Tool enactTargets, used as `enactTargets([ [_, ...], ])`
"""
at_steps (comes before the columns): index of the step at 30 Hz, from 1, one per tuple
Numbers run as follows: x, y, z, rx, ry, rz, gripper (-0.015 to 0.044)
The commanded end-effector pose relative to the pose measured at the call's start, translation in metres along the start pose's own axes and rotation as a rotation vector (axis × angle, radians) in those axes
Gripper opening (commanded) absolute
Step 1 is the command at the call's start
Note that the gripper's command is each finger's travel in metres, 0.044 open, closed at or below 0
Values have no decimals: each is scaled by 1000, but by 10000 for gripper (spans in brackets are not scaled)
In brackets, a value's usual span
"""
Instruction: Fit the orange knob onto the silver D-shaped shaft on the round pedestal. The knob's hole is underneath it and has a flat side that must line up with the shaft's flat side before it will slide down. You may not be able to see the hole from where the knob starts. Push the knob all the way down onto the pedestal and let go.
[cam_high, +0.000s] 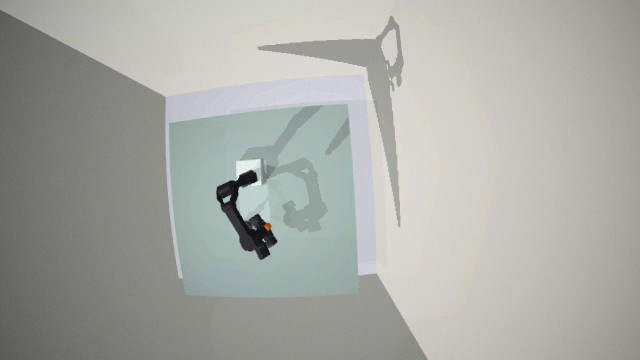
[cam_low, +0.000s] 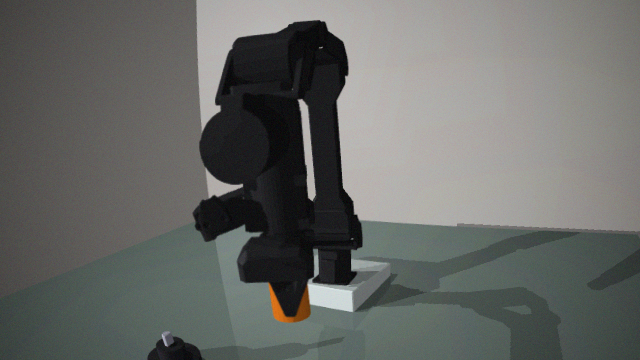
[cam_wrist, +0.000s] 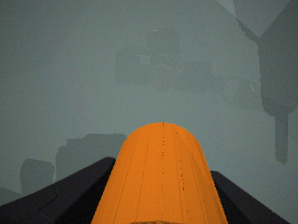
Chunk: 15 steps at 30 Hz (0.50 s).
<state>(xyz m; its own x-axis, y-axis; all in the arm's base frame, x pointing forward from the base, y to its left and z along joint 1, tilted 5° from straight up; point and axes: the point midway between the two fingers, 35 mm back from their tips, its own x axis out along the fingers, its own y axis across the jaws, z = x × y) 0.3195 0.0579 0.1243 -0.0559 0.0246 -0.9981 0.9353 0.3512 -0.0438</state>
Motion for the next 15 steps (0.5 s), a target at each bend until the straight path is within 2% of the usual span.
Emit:
enactTargets([
  [1,-5,-1,2,-4,-4,2,0],
  [15,5,-5,45,-4,-9,4,0],
])
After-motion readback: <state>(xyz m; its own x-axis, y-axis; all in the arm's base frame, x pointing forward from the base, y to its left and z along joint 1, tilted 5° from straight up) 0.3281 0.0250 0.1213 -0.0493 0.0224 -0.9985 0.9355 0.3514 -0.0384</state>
